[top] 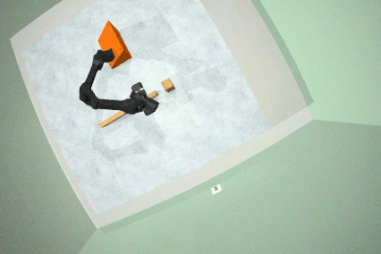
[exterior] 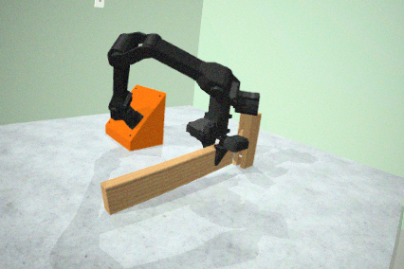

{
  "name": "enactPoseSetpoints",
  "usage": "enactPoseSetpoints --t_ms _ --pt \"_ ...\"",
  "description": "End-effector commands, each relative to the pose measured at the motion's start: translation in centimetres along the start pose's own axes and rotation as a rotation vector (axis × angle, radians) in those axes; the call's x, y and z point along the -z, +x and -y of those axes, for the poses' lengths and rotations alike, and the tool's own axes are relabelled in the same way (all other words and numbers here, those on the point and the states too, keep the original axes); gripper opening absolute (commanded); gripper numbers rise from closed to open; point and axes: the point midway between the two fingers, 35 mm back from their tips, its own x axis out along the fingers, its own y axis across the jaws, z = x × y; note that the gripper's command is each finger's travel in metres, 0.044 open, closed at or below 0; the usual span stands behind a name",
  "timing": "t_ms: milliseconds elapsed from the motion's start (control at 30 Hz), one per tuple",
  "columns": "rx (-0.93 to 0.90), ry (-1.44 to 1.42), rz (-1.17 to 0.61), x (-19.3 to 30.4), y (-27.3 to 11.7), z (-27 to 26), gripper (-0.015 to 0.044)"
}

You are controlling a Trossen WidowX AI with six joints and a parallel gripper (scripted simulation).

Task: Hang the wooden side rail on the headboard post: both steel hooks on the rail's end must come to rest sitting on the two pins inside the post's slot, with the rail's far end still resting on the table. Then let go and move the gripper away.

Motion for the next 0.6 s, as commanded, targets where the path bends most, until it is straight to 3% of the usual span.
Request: enactPoseSetpoints --t_ms 0,567 --pt "-0.008 0.003 -0.005 0.24 -0.38 -0.10 0.0000" --pt "-0.008 0.003 -0.005 0.43 -0.29 -0.02 0.0000"
